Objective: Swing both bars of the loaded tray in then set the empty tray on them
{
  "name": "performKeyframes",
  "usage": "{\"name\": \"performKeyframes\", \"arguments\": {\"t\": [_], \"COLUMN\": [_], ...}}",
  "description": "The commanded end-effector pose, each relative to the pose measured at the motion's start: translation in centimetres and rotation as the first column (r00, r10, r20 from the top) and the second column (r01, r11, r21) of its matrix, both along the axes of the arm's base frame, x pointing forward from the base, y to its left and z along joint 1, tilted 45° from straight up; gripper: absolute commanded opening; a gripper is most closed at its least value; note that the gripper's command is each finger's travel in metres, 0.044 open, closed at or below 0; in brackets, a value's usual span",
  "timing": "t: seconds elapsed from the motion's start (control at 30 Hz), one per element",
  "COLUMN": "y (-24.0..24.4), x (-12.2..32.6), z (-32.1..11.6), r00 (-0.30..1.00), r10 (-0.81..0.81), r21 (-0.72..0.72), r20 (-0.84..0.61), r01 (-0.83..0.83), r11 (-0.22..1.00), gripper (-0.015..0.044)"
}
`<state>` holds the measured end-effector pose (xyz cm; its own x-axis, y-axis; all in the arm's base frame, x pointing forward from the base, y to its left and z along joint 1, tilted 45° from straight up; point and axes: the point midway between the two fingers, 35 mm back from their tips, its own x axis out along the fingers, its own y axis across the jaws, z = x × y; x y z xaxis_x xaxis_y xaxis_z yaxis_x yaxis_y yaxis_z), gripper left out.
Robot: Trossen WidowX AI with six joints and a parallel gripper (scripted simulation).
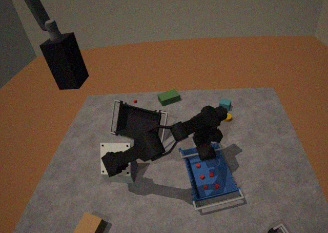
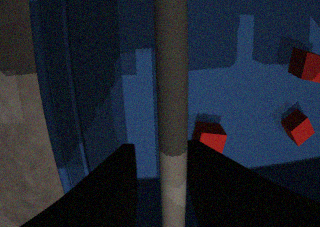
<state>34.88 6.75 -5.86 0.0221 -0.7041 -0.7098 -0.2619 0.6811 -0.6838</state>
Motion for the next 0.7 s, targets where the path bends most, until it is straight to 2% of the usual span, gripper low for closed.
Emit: {"name": "performKeyframes", "arguments": {"t": [0.0, 0.67], "y": [2.38, 2.30], "x": [-0.06, -0.10], "z": [1.68, 1.42], "r00": [1.000, 1.000], "r10": [0.012, 0.017], "r21": [0.014, 0.010], "r20": [0.014, 0.009], "r01": [-0.012, -0.017], "r11": [1.000, 1.000], "gripper": [0.0087, 0.0087]}}
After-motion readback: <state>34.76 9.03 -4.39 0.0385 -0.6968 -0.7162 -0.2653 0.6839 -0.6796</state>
